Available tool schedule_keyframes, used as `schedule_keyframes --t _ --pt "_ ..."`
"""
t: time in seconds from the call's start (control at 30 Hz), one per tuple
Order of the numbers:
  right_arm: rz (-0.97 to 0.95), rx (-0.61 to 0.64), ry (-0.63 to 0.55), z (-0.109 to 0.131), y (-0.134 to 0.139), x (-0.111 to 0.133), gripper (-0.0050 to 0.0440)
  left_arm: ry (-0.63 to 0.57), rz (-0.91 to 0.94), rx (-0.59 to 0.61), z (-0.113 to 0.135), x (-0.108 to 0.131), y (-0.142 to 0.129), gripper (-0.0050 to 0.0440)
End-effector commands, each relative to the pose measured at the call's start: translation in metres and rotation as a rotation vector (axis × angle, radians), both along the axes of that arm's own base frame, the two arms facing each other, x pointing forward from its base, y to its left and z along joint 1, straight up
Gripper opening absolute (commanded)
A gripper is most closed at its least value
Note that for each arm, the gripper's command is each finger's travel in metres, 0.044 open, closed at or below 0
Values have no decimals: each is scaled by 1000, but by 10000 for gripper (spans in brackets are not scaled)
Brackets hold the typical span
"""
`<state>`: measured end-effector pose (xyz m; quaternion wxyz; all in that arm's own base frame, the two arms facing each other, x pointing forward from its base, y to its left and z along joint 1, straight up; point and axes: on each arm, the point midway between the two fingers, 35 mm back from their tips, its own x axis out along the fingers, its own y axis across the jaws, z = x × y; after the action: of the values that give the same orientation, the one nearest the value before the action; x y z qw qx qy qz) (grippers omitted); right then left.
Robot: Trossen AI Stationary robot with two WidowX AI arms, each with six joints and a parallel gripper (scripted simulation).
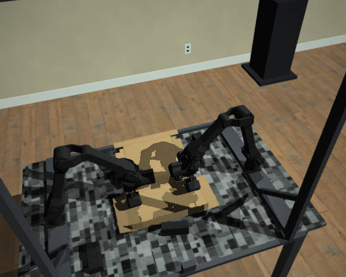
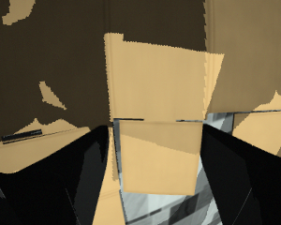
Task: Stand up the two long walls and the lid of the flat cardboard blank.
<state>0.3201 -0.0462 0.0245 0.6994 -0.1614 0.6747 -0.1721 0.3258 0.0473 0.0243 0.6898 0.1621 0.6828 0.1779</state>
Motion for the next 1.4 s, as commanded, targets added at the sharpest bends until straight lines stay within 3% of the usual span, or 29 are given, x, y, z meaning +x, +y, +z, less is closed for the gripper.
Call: schedule_keyframes --t 0.0,0.97,1.2,1.27,1.37 --pt "8 37 5 -9 15 4 231 -4 -11 -37 -6 4 -15 225" --pt "8 41 6 -9 53 7 231 -4 -11 -39 -6 0 -53 225" --pt "4 -18 7 -11 51 7 231 -2 -10 21 -8 0 -50 225" --pt "4 -32 6 -8 46 7 279 -2 -10 35 -5 0 -46 273" --pt "4 -32 6 -7 46 7 281 -2 -10 35 -5 0 -46 275"
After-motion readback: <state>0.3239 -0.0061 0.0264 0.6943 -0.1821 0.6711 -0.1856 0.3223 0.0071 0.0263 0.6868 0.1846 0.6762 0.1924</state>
